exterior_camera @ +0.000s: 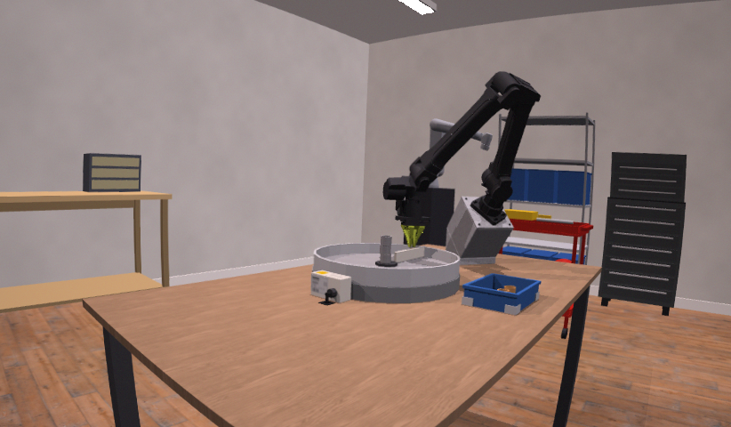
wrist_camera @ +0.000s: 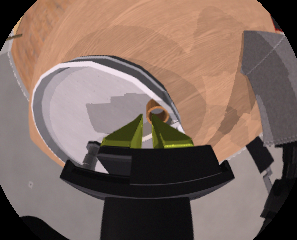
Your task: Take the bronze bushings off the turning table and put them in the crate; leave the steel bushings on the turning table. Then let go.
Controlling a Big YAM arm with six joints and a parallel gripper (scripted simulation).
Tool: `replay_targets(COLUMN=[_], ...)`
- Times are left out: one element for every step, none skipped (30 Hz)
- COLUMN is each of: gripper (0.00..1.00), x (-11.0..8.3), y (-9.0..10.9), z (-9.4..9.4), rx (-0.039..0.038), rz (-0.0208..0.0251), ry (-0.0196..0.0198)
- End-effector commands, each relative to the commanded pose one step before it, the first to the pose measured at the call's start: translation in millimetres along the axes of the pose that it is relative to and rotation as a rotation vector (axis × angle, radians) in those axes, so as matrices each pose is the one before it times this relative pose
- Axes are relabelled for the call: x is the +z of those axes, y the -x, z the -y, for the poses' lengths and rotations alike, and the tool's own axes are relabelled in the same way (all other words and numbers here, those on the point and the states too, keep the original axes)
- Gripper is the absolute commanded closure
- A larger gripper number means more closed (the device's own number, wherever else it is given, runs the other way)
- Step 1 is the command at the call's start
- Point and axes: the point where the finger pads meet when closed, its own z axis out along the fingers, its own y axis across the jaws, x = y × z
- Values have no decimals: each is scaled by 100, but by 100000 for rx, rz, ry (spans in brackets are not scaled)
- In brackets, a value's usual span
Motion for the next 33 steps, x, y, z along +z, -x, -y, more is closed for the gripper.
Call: replay_targets(gripper=[88,88,88,88,88,88,88,88,88,88,88,88,88,88,88,88,88,88,88,88,88,88,88,88,88,88,88,88,88,88,88,88,88], x=[147,0,0,0,0,0,0,0,0,0,0,11,60,94,0,0,-155,44,-45,-35,-90,-184,-51,0,1,0,0,0,0,0,0,0,0], y=[-112,0,0,0,0,0,0,0,0,0,0,-10,-58,-118,0,0,-42,-137,-94,-62,-13,79,38,0,1,1,-1,0,0,0,0,0,0], z=[-267,0,0,0,0,0,0,0,0,0,0,20,114,219,0,0,-113,73,-15,-12,-139,-307,-80,-1,2,0,-1,0,1,-1,-1,0,0], rx=[-246,0,0,0,0,0,0,0,0,0,0,-7,-45,-59,0,0,-228,-201,-239,-156,-13,-120,-76,-19,2,1,-3,1,1,-1,-1,0,0], rz=[-104,0,0,0,0,0,0,0,0,0,0,0,-2,-7,0,0,5,0,0,0,6,22,15,1,2,3,0,0,0,0,0,0,0], ry=[357,0,0,0,0,0,0,0,0,0,0,-11,-62,-231,0,0,287,290,251,189,265,583,203,1,-3,0,2,0,-2,1,1,0,0])
